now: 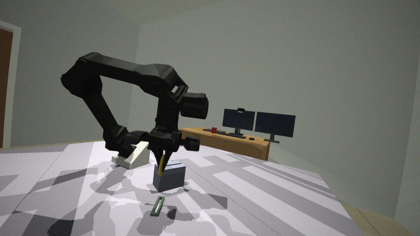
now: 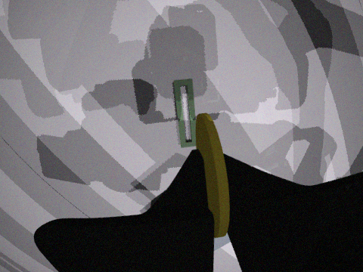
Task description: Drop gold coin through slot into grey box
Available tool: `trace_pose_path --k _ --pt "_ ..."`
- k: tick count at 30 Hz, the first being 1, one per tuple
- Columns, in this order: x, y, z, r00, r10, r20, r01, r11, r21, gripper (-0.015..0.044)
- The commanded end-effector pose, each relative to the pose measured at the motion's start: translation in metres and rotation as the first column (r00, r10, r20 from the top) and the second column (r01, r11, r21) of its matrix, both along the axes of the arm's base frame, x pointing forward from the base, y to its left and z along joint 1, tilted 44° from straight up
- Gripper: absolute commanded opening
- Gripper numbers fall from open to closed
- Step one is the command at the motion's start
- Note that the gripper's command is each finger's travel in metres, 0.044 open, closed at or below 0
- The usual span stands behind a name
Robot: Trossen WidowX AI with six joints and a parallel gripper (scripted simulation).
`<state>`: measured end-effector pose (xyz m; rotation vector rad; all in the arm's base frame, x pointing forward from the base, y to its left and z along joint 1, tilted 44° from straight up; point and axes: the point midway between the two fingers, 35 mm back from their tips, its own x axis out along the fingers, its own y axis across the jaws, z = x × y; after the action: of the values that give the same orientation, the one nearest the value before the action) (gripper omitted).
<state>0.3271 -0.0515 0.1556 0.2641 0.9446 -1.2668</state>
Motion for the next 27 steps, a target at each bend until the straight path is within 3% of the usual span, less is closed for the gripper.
trace_pose_path --k 1,13,27 --pt "0.0000 0.0028 0.0023 0.999 -0.035 0.034 0.035 0.999 0.003 0.0000" --pt "-0.0005 0.0018 0.0030 0.898 -0.319 0.303 0.318 0.947 0.052 0.0000" --pt "-0.0010 0.0006 0.0038 0.603 -0.578 0.550 0.578 0.792 0.198 0.0000"
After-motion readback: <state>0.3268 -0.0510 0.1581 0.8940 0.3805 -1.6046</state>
